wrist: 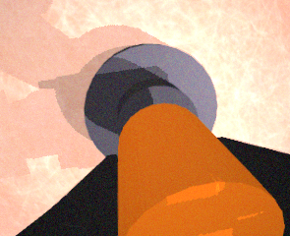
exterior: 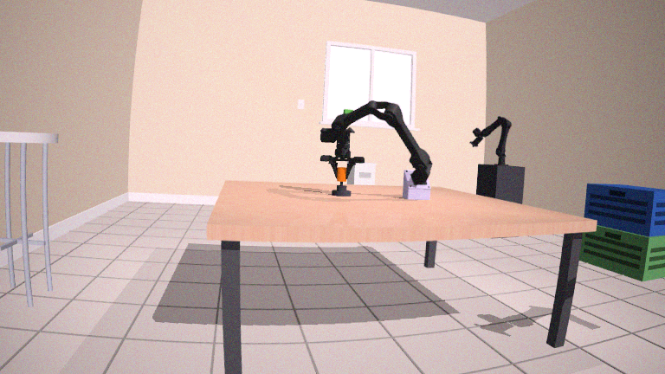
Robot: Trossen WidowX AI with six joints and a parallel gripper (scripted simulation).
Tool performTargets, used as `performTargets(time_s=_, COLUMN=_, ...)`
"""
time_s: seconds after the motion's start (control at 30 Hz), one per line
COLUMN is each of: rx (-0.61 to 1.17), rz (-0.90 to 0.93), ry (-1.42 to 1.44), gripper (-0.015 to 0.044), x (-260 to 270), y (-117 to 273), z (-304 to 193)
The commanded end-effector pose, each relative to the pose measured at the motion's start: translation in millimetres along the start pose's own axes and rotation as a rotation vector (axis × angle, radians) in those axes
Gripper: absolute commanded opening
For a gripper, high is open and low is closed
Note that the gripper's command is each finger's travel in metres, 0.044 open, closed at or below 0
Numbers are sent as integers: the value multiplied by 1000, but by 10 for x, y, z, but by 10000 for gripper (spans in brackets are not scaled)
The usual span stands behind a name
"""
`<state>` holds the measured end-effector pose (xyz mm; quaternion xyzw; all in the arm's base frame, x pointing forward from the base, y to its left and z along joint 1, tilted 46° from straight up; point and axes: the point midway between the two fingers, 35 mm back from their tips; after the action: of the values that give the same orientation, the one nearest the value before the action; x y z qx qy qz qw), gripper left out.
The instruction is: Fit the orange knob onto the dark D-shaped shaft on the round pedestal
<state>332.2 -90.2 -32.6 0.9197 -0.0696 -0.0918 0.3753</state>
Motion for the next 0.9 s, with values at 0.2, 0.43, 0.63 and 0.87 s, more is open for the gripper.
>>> performTargets(time_s=0.2, rx=-2, rz=6, ry=-4, gripper=0, x=-12, y=1, z=20)
performTargets(time_s=0.43, rx=-2, rz=6, ry=-4, gripper=0, x=-34, y=-8, z=26)
performTargets(time_s=0.63, rx=-2, rz=6, ry=-4, gripper=0, x=-28, y=-22, z=20)
performTargets(time_s=0.87, rx=-2, rz=6, ry=-4, gripper=0, x=-22, y=-27, z=13)
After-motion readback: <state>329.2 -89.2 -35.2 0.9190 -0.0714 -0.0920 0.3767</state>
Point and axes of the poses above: the point midway between the two fingers, 35 mm back from their tips, its own y axis back along the fingers, its own x axis across the jaws, z = x × y, and after that the axes turned 13 degrees about y, right-handed
